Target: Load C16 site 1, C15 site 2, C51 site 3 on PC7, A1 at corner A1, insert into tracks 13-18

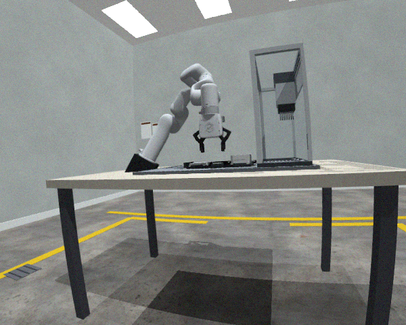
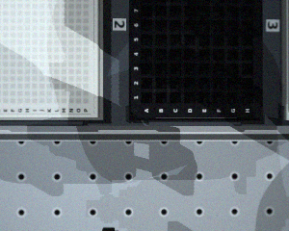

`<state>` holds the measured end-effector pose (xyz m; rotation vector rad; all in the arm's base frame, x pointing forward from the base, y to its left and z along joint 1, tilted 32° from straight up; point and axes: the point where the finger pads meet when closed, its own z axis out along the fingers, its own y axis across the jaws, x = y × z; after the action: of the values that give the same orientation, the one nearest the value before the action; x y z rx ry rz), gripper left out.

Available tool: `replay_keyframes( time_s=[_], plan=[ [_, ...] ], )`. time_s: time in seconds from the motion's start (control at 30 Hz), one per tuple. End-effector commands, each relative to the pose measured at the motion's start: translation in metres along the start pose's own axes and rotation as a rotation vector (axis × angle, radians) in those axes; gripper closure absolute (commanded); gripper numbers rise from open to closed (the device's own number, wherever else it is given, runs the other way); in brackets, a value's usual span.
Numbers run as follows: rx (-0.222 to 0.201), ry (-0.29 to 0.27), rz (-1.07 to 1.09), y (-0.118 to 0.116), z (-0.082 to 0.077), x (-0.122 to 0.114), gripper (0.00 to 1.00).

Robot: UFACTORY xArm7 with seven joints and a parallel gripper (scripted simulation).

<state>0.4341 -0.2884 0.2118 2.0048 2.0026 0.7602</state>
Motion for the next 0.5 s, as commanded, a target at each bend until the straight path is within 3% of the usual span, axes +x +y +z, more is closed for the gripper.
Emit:
replay_keyframes(
  time_s=[0.0,0.47],
  plan=[
    [-0.003,-0.003,0.001,0.001,-0.012,-0.001,0.0],
    [-0.003,-0.003,0.001,0.001,-0.032,-0.001,0.0]
  ],
)
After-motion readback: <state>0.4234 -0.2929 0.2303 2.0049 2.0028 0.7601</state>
